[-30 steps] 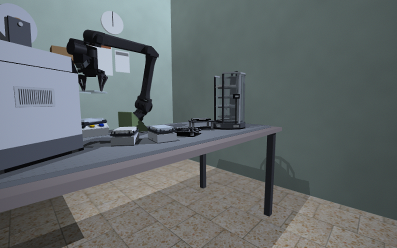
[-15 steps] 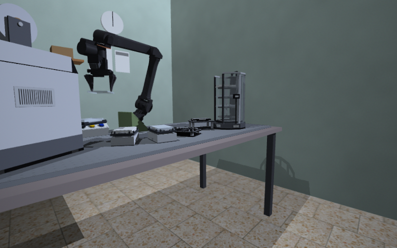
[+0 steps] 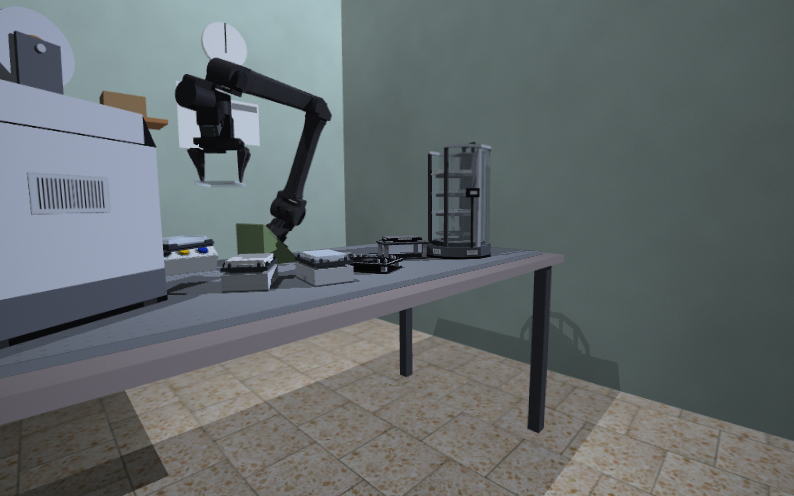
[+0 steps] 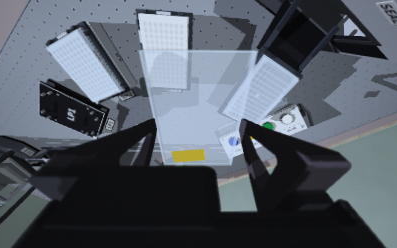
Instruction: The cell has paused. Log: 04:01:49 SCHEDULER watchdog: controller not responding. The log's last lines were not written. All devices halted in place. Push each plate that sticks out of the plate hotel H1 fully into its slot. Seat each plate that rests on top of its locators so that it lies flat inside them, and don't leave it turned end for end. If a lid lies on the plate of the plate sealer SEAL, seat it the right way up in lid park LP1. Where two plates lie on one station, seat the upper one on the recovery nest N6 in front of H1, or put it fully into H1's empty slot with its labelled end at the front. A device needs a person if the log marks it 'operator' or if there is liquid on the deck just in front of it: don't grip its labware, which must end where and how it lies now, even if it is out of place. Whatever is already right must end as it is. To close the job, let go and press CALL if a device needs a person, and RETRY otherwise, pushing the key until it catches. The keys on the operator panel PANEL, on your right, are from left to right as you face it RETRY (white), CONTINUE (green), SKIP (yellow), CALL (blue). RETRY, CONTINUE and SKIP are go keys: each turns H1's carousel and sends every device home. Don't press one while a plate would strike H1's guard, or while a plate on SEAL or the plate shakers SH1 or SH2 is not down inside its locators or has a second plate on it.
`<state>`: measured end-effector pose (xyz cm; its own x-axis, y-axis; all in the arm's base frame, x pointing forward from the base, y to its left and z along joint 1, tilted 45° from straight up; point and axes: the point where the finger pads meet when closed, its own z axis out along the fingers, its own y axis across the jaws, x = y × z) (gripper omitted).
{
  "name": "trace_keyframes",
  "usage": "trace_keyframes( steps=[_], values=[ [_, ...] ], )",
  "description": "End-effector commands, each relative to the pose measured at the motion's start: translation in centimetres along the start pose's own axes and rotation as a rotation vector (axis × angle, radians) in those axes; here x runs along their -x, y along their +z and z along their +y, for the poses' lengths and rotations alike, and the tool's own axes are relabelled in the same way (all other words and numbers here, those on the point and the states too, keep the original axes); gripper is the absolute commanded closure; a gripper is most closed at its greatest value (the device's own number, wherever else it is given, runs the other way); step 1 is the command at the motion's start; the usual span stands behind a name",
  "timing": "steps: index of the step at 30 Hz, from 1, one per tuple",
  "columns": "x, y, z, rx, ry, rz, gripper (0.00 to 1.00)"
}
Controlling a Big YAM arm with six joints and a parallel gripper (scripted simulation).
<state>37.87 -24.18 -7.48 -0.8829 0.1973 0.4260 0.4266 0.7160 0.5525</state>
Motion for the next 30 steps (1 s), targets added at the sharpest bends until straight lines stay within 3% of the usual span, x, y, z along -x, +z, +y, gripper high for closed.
trace_keyframes(
  steps=[1,2,10,14,18,19,30],
  values=[
    [0.0,-0.2,1.7,-0.012,0.006,0.006,0.18],
    [0.2,0.5,1.7,-0.008,0.010,0.015,0.18],
    [0.7,-0.2,4.7,-0.012,0.004,0.004,0.18],
    [2.0,-1.4,6.2,-0.023,-0.010,-0.023,0.18],
    [1.2,-0.4,6.4,-0.014,-0.054,-0.001,0.18],
    [0.9,0.5,6.4,-0.006,-0.077,0.018,0.18],
    [0.1,0.0,10.3,-0.007,-0.433,0.011,0.18]
  ],
)
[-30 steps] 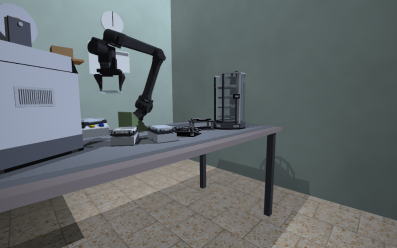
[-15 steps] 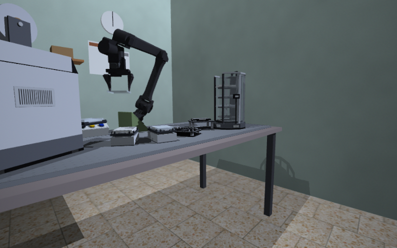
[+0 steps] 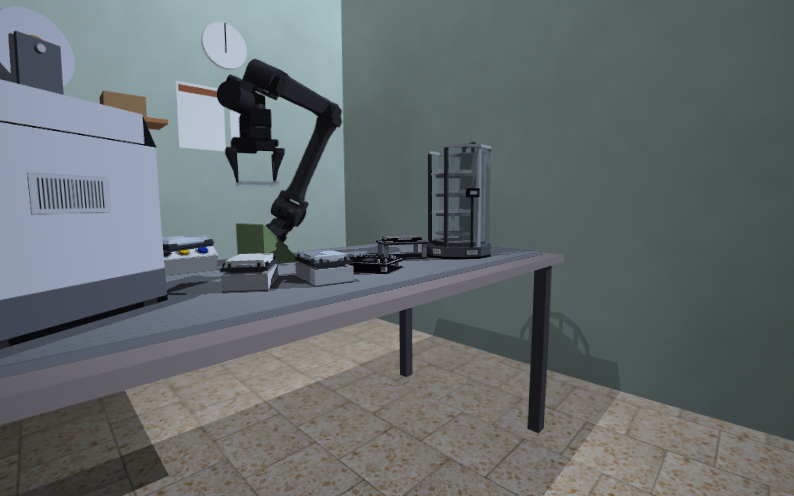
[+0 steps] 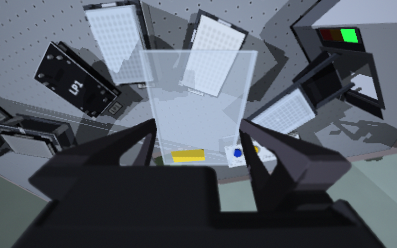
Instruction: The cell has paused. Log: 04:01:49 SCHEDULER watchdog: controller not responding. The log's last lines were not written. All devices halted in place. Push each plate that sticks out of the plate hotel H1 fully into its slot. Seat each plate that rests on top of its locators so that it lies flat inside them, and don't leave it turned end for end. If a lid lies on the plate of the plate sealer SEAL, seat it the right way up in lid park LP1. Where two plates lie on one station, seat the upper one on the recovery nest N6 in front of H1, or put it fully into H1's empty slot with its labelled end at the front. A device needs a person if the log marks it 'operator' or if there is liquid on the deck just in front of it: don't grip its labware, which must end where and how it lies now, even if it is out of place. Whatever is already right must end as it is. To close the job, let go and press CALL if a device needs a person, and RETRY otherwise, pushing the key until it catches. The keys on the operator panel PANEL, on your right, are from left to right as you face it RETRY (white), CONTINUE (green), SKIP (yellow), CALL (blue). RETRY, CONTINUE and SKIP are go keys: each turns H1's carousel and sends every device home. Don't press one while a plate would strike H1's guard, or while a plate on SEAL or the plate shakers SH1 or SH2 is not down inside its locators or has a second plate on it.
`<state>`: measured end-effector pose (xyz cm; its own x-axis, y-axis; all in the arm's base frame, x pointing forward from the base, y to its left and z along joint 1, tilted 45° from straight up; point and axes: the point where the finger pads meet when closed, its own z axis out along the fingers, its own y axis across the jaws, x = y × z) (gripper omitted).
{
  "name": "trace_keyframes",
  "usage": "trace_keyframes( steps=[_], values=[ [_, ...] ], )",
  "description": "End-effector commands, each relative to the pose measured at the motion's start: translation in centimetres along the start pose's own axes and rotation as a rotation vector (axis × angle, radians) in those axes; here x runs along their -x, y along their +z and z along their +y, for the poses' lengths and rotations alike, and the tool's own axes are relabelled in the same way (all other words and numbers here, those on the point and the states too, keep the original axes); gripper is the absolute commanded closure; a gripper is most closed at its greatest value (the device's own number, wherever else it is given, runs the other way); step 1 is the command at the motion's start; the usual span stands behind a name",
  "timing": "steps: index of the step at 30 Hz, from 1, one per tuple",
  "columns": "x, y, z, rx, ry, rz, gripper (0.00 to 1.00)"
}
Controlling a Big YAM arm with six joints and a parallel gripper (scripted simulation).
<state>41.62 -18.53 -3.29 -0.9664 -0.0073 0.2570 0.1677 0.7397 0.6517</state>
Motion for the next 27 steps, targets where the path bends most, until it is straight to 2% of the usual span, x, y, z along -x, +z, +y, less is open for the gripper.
trace_keyframes(
  steps=[1,6,20,27],
  values=[
    [0.4,0.0,2.7,-0.010,-0.154,0.013,0.18],
    [0.6,0.4,3.3,-0.009,-0.153,0.013,0.18],
    [0.8,0.1,8.3,-0.009,-0.132,0.013,0.18],
    [1.0,0.2,10.0,-0.009,-0.133,0.012,0.18]
  ],
)
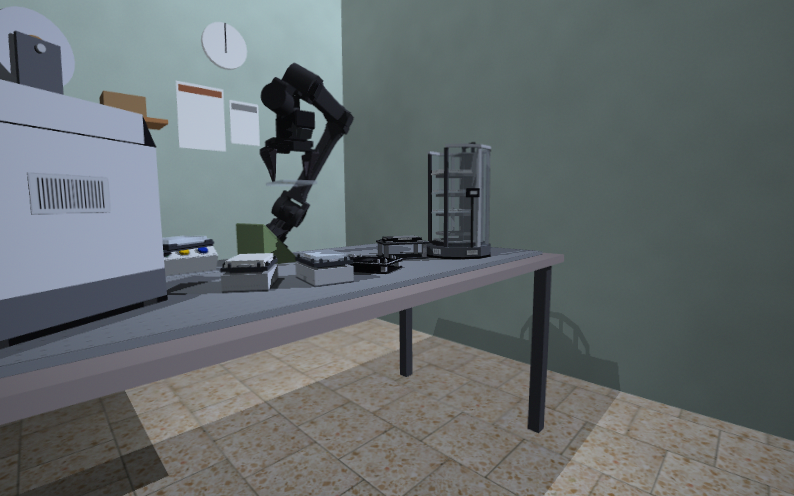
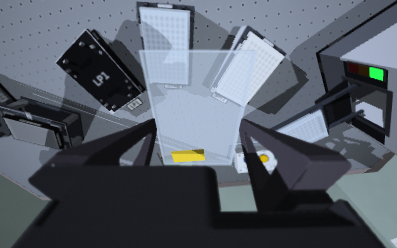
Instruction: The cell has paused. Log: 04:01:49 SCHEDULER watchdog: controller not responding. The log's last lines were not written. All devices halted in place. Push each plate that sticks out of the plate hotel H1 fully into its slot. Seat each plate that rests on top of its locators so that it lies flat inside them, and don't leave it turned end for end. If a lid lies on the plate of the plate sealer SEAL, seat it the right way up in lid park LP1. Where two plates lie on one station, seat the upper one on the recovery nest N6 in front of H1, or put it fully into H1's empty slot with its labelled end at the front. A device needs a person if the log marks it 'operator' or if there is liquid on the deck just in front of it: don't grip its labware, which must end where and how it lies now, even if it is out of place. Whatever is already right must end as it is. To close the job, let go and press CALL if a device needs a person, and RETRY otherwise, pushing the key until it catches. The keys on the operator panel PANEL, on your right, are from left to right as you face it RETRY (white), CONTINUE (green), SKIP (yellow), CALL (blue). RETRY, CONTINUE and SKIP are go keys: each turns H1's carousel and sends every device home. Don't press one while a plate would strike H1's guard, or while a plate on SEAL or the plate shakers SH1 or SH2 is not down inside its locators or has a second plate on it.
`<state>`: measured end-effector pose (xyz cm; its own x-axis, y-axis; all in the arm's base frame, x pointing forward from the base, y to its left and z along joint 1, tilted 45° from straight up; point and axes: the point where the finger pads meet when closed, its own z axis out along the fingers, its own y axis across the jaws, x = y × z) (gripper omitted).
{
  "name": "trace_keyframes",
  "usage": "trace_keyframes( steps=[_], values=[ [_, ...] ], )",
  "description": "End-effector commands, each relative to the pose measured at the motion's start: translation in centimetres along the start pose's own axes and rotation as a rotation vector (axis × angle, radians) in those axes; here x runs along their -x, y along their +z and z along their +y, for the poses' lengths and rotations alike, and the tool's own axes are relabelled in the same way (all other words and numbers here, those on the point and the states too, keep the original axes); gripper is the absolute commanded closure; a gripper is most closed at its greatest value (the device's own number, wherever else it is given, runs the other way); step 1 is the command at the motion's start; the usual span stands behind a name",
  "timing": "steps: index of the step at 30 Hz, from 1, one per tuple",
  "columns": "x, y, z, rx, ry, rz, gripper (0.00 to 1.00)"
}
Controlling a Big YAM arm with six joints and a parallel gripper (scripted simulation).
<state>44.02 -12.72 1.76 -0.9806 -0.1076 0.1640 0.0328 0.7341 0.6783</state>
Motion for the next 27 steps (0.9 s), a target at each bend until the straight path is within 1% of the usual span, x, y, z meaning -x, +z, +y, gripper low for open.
trace_keyframes(
  steps=[1,10,12,13,15,18,20,21,27],
  values=[
    [0.3,0.4,2.3,-0.005,0.005,0.014,0.18],
    [0.9,0.4,5.2,-0.003,0.006,0.016,0.18],
    [0.9,0.4,5.2,-0.003,0.006,0.016,0.18],
    [1.1,0.4,5.4,-0.007,0.001,0.010,0.18],
    [1.1,0.4,6.2,-0.002,0.007,0.017,0.18],
    [1.4,0.4,7.2,-0.004,0.004,0.015,0.18],
    [1.5,0.4,7.3,-0.006,0.002,0.012,0.18],
    [1.3,0.4,7.7,-0.003,-0.050,0.015,0.18],
    [0.9,0.5,9.7,0.001,-0.249,0.017,0.18]
  ],
)
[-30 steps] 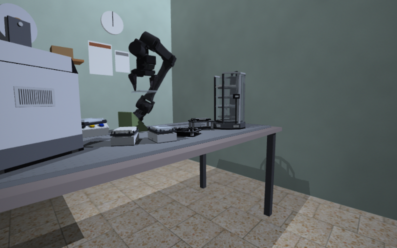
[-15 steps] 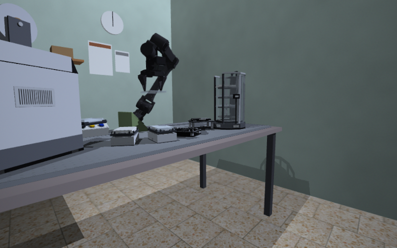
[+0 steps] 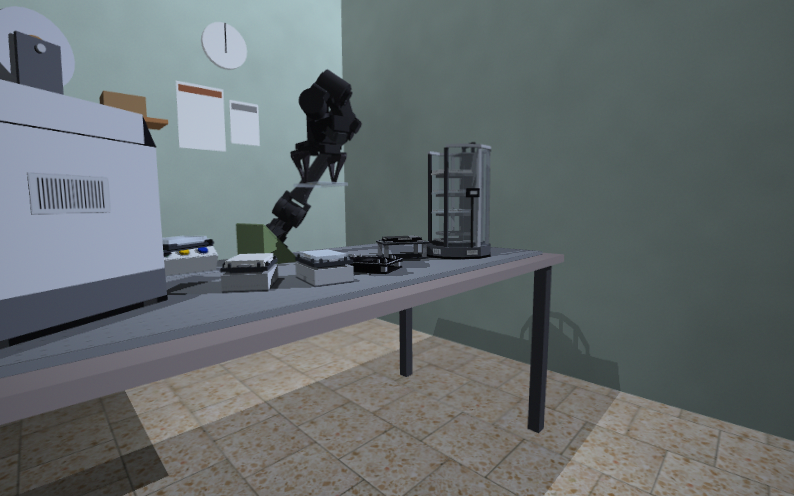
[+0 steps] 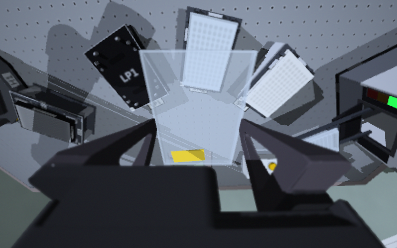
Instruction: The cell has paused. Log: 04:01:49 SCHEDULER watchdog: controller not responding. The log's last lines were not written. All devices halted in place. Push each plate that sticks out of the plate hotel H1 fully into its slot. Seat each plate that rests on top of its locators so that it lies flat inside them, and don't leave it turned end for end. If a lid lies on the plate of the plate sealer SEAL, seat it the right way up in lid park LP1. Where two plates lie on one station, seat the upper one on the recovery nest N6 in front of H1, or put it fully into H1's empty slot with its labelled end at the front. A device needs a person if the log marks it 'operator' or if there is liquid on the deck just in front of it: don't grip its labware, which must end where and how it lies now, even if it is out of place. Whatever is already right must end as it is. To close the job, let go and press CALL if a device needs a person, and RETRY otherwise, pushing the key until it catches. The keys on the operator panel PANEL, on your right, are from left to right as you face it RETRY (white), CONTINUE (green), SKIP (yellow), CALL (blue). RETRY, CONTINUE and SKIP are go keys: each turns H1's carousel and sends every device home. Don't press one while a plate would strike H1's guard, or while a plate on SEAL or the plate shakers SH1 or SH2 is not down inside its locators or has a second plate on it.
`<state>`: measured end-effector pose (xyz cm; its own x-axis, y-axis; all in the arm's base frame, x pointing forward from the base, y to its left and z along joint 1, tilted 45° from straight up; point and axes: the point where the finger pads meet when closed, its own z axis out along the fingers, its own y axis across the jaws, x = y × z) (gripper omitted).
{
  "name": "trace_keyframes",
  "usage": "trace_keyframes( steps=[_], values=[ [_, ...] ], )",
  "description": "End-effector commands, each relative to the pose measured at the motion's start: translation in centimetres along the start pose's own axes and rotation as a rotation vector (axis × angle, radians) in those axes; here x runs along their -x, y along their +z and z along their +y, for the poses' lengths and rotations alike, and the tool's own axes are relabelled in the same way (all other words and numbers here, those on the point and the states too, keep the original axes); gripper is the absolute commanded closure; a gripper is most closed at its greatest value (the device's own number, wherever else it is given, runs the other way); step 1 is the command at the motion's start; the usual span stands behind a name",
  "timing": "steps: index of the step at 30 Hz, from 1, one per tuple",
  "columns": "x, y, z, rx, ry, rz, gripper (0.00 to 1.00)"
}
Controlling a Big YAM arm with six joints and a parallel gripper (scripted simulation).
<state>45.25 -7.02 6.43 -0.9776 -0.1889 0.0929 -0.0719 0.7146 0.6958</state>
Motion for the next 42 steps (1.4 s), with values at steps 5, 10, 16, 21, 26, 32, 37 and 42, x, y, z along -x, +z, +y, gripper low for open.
trace_keyframes(
  steps=[5,10,16,21,26,32,37,42],
  values=[
    [0.0,0.3,3.3,-0.003,-0.241,0.014,0.18],
    [-0.2,0.3,4.9,-0.002,-0.324,0.015,0.18],
    [-0.3,0.3,6.9,-0.003,-0.325,0.013,0.18],
    [-0.3,0.3,7.8,-0.004,-0.305,0.012,0.18],
    [-0.6,0.4,9.5,-0.002,-0.302,0.014,0.18],
    [-0.7,0.4,11.5,-0.001,-0.302,0.014,0.18],
    [-0.6,0.4,12.4,-0.006,-0.309,0.008,0.18],
    [-0.9,0.4,14.1,-0.002,-0.304,0.013,0.18]
  ],
)
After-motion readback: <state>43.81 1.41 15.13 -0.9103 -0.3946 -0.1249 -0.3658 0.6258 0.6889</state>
